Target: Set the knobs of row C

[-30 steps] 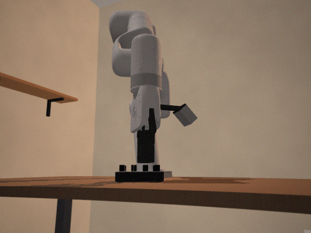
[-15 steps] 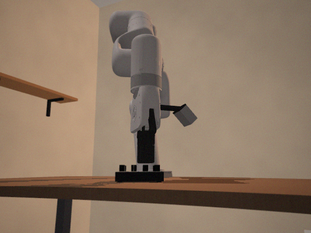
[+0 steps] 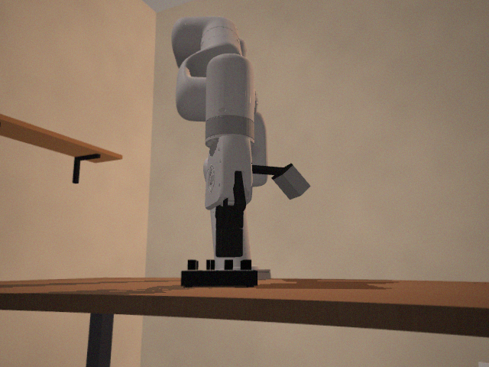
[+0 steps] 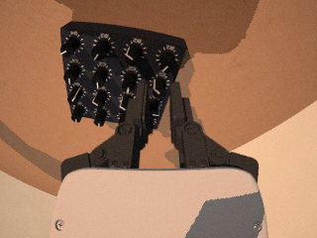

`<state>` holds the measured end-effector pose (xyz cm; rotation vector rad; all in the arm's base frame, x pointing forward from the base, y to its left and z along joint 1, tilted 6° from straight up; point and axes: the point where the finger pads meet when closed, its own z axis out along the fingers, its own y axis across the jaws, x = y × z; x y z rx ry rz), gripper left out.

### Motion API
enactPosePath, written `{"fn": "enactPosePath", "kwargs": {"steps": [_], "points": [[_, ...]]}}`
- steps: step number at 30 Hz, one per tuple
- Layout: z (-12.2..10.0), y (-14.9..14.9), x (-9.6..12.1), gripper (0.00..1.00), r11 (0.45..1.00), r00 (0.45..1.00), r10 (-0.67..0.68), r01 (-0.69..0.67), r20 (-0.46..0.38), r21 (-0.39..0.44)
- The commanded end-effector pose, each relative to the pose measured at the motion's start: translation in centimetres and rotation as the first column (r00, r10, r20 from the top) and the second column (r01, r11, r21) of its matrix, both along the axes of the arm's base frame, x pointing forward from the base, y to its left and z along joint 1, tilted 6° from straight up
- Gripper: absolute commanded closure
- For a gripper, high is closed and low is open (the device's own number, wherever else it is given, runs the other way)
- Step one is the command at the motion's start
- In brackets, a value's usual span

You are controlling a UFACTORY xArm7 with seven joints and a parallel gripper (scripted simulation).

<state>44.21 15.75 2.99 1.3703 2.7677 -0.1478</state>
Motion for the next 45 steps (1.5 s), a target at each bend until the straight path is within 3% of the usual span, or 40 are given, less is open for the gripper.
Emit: {"fn": "enactPosePath", "kwargs": {"steps": [1,45], "points": [[0.2,0.1,0.1,0.81,1.000,1.000,0.000,0.000,0.004,0.002],[-1.0,0.0,0.2,0.81,1.000,1.000,0.000,0.000,0.004,0.002]]}}
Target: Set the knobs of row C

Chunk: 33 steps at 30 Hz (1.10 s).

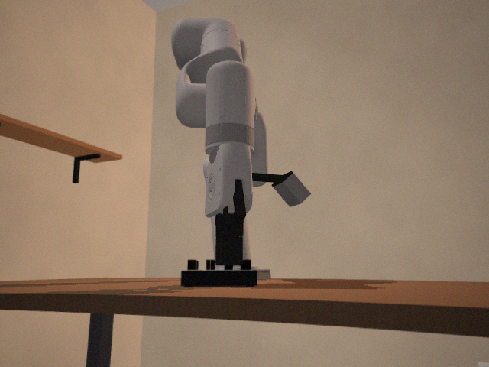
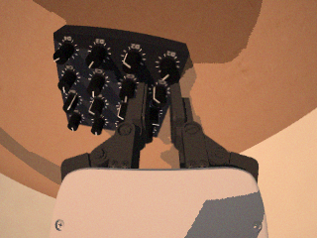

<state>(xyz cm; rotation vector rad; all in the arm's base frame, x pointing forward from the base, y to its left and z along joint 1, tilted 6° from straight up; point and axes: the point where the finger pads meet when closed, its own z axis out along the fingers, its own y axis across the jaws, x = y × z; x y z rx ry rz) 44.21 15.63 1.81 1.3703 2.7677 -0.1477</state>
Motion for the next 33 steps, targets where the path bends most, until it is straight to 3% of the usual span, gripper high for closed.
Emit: {"fn": "enactPosePath", "kwargs": {"steps": [1,29,30,33], "points": [[0.15,0.09,0.15,0.81,1.000,1.000,0.000,0.000,0.004,0.002],[0.15,0.09,0.15,0.81,1.000,1.000,0.000,0.000,0.004,0.002],[0.15,0.09,0.15,0.92,1.000,1.000,0.000,0.000,0.004,0.002],[0.15,0.09,0.15,0.92,1.000,1.000,0.000,0.000,0.004,0.002]]}}
